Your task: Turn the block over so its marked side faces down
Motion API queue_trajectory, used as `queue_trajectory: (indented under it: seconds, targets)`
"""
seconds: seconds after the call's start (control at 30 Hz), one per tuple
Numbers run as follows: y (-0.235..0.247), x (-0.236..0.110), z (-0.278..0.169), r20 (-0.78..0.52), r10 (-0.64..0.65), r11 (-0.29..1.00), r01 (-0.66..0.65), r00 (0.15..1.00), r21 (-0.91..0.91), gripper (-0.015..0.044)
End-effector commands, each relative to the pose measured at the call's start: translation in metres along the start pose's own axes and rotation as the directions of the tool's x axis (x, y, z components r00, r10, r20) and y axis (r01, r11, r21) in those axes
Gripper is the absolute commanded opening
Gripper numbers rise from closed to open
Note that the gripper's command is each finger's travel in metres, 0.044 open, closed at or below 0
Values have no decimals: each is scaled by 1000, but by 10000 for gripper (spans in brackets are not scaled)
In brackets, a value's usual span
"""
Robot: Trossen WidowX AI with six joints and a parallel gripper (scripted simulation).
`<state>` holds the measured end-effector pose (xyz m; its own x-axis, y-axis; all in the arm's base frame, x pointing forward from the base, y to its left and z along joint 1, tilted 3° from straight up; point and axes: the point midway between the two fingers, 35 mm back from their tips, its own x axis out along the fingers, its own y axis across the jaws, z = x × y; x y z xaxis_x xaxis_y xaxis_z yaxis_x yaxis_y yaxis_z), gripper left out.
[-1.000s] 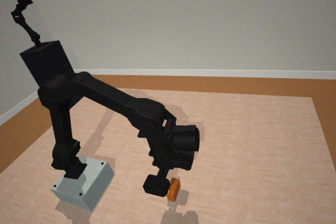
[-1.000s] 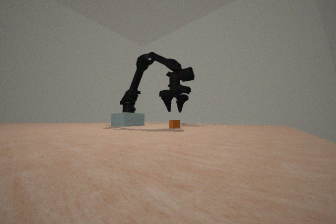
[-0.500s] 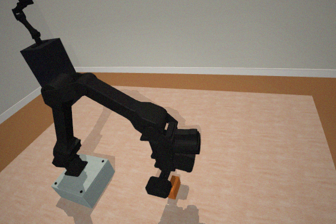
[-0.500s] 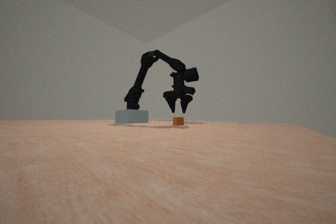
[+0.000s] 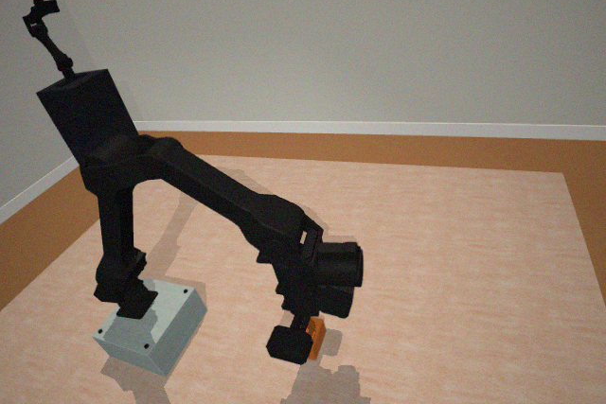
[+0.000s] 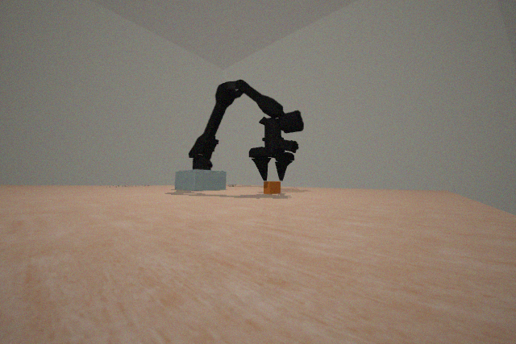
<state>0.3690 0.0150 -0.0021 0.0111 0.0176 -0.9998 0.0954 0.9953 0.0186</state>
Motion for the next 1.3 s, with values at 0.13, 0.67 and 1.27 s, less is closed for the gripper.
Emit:
queue_trajectory:
  seconds: [0.13,0.67,1.27]
  targets:
    - [0,19,-4,-20,0,1000,0,1000,2,440]
    - [0,19,-4,-20,0,1000,0,1000,2,249]
    - [0,15,-4,-20,0,1000,0,1000,2,90]
